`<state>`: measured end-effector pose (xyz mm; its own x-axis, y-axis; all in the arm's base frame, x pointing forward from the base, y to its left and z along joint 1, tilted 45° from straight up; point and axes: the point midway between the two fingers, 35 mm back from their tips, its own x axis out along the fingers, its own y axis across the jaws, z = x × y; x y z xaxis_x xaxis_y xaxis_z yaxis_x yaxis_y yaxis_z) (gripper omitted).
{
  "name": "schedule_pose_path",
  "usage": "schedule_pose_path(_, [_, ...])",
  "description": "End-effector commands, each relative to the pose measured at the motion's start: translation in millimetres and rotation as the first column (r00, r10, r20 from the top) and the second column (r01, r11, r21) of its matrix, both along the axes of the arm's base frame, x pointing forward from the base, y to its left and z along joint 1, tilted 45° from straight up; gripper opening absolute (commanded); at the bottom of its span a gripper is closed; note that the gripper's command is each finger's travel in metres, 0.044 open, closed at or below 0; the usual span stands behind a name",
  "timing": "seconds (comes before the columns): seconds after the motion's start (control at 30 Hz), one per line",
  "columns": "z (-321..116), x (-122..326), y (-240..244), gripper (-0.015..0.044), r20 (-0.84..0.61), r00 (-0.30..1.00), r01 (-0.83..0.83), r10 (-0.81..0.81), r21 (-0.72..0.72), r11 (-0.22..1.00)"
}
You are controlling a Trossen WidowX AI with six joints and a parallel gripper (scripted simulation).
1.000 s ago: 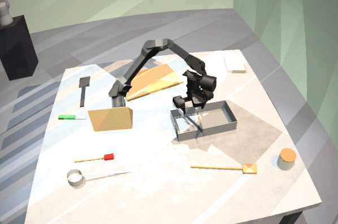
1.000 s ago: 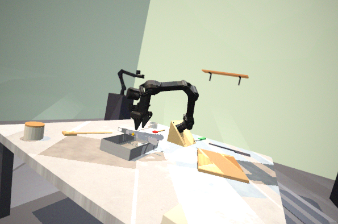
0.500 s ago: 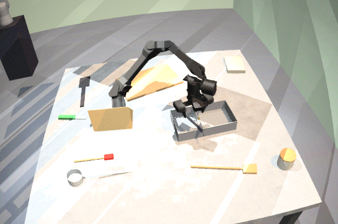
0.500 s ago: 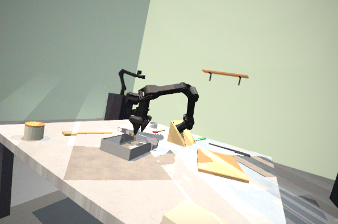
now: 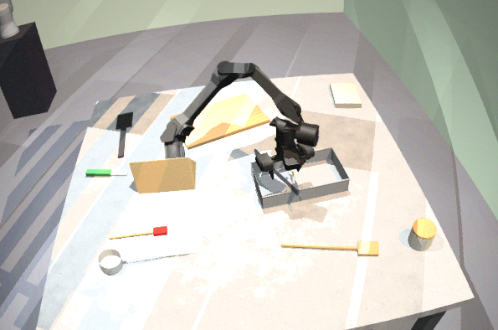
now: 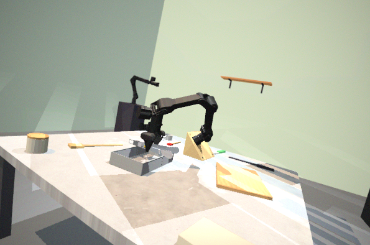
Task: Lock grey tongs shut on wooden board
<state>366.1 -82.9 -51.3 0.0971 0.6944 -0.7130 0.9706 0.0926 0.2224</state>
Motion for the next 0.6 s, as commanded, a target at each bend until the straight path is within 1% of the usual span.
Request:
schedule_pose_path(0.0, [-4, 0, 6, 0.044, -0.003, 1.0, 0.0, 0.0, 0.006, 1.0])
schedule_pose_path(0.47, [-18, -1, 21, 0.044, -0.003, 1.0, 0.0, 0.0, 0.009, 1.0])
schedule_pose_path(0.57, [-16, 0, 18, 0.0361, 0.0, 1.0, -0.002, 0.002, 0.004, 1.0])
